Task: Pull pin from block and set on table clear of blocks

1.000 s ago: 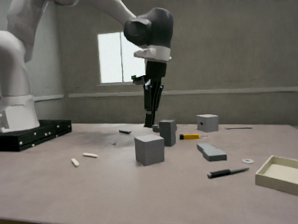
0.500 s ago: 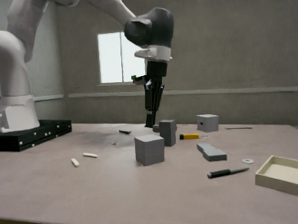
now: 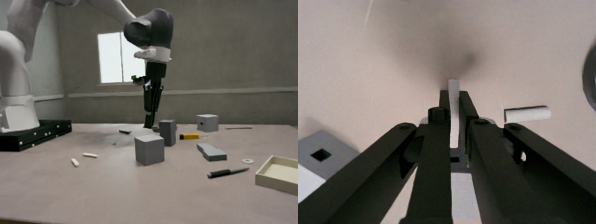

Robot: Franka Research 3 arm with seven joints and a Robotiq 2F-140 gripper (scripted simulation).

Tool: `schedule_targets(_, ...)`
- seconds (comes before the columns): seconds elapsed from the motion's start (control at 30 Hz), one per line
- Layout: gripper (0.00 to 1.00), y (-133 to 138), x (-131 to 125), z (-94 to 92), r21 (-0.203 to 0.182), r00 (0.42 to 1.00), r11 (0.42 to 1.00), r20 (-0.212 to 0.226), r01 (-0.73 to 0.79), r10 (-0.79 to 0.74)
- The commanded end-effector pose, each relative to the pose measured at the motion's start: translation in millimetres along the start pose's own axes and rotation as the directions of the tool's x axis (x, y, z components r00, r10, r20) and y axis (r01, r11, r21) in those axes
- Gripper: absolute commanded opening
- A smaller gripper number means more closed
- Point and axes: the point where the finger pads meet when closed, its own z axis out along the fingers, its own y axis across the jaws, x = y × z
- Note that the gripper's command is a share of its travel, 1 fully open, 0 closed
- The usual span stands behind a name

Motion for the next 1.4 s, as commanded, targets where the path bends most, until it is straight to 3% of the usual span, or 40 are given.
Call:
schedule_targets(0.0, 0.1, -0.1, 0.6, -1.4, 0.001, 1.0, 1.0, 0.001, -0.004, 0.004)
schedule_targets(1.37, 0.1, 0.0, 8.2, -2.3, -0.002, 1.0, 1.0, 0.01, -0.005, 0.005)
